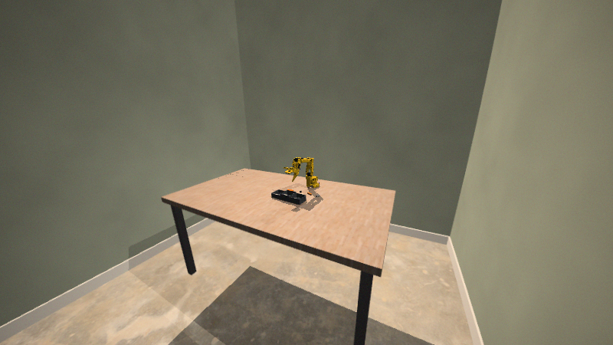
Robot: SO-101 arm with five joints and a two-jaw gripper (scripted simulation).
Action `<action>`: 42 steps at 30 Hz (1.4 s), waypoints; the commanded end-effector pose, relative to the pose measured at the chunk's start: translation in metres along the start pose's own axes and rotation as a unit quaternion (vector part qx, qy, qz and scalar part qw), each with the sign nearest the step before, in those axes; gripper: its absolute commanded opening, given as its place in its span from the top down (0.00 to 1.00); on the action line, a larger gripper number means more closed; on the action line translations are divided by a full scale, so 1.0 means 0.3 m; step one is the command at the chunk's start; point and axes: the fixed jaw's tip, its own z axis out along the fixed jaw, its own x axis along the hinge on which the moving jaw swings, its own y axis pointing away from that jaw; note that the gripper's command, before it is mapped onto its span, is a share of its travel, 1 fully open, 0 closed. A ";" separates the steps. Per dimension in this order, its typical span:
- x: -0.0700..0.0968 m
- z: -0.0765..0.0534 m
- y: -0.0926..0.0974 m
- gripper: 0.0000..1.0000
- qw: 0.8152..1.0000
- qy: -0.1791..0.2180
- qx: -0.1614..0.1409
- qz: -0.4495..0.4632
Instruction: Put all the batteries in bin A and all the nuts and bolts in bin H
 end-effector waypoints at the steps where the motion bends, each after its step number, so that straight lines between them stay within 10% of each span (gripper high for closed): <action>1: -0.031 -0.021 -0.013 0.00 1.000 -0.027 0.006 -0.001; 25: -0.053 -0.019 -0.042 0.00 0.999 -0.044 0.016 0.010; 42: -0.200 0.057 -0.220 0.00 0.987 -0.135 0.077 0.031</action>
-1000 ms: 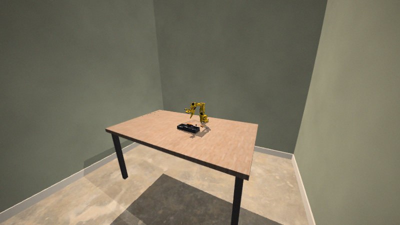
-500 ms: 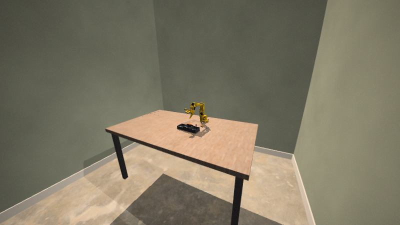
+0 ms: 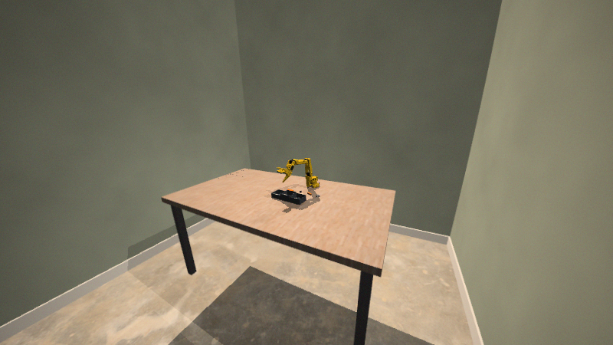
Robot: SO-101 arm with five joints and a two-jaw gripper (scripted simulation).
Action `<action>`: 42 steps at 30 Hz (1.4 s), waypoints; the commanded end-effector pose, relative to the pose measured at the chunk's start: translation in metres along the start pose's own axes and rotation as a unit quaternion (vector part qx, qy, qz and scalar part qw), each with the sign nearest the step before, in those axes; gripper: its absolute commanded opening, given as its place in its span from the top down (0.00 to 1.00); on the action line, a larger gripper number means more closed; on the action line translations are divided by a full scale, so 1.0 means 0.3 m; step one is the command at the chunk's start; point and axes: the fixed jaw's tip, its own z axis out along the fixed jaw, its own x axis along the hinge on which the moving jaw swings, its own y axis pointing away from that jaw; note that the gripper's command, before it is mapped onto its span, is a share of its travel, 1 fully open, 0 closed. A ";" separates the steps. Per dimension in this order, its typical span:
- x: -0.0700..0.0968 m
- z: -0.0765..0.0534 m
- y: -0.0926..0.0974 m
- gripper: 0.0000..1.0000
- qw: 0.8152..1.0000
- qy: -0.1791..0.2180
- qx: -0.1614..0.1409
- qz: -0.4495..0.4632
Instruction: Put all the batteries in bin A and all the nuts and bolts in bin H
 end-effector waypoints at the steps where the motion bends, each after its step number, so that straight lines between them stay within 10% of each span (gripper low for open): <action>1: -0.077 0.006 -0.058 0.00 0.998 -0.053 0.024 0.004; 42: -0.100 0.016 -0.089 0.00 0.997 -0.071 0.037 0.006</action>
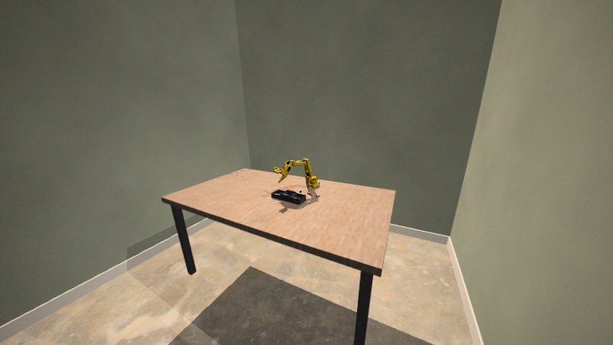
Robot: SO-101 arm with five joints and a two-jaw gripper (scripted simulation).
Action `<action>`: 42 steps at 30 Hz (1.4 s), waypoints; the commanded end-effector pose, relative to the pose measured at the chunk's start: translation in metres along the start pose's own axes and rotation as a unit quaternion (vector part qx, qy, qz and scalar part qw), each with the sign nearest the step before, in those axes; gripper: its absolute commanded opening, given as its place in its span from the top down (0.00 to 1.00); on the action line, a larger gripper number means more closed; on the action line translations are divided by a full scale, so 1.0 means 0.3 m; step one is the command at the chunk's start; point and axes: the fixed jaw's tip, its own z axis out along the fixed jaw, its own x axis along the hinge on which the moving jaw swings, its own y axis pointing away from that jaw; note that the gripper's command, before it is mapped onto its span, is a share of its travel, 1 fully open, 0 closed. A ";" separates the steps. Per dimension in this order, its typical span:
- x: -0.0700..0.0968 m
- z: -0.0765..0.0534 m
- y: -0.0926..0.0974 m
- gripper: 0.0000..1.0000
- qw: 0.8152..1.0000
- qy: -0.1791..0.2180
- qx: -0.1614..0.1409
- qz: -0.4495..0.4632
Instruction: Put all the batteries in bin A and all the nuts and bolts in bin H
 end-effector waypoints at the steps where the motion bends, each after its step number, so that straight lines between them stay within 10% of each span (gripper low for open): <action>1: -0.046 -0.029 -0.022 0.00 0.999 -0.033 0.011 -0.001; 42: 0.105 0.125 0.015 0.00 0.997 0.076 -0.016 -0.001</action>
